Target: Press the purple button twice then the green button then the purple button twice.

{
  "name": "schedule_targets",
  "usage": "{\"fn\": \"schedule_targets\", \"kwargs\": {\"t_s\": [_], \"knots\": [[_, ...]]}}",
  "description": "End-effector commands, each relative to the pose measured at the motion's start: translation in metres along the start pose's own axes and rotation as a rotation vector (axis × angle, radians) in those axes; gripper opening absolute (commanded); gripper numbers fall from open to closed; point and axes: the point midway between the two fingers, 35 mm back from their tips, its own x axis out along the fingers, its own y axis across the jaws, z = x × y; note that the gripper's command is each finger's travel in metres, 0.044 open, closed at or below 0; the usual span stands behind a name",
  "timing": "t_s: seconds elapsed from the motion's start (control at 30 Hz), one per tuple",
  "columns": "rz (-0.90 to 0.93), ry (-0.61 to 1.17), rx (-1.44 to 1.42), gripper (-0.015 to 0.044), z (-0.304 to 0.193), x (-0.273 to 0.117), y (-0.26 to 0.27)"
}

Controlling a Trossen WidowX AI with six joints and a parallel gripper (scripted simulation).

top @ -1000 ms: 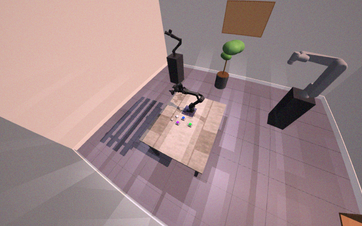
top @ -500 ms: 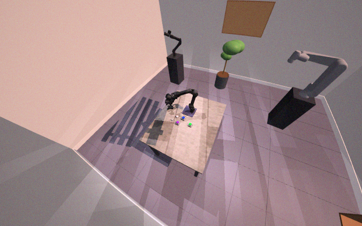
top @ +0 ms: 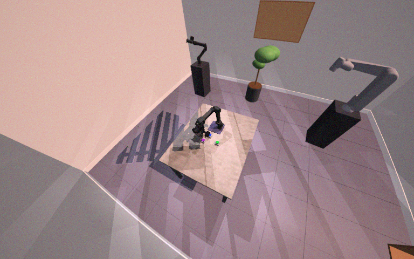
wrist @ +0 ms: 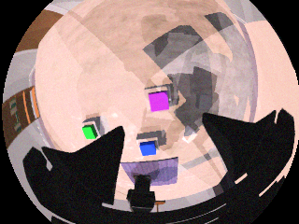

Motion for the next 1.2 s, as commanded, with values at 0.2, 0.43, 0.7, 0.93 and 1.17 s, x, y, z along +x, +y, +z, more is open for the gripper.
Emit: {"fn": "schedule_targets", "kwargs": {"t_s": [0.2,0.43,0.7,0.93,1.17], "knots": [[-0.008,0.015,-0.009,0.0216,-0.001,0.057,-0.002],[-0.008,0.015,-0.009,0.0032,-0.002,0.059,-0.002],[-0.008,0.015,-0.009,0.0020,-0.002,0.059,-0.002],[-0.008,0.015,-0.009,0.0020,-0.002,0.068,-0.002],[-0.008,0.015,-0.009,0.0020,-0.002,0.079,-0.002]]}}
